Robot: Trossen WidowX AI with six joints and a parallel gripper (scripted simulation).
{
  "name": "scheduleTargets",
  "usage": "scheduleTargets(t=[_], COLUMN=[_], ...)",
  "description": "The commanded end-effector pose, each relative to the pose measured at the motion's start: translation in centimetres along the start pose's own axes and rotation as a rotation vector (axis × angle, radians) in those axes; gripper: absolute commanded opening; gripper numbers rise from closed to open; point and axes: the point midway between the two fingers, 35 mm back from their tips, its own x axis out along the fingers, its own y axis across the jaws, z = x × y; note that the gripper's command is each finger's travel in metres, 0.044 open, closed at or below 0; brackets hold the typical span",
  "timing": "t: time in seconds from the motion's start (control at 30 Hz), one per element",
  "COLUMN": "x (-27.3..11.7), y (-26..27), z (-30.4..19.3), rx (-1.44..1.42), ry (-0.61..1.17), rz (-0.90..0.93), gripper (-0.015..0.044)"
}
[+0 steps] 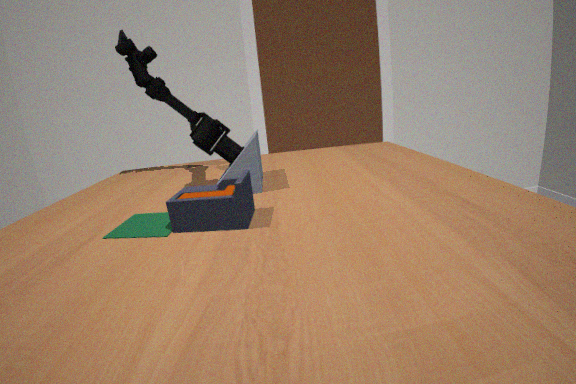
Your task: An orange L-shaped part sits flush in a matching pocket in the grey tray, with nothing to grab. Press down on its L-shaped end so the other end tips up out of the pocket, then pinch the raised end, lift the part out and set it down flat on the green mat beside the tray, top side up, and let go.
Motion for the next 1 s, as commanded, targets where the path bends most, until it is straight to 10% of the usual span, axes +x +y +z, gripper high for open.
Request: scheduleTargets(t=[0.0,0.27,0.97], x=[0.2,2.2,-2.3], y=[0.6,10.4,42.9], z=[-0.3,-3.8,-2.7], rx=[0.021,0.324,1.225], ry=[0.006,0.110,0.627], rz=[0.013,0.218,0.894], gripper=[0.0374,0.0180,0.0180])
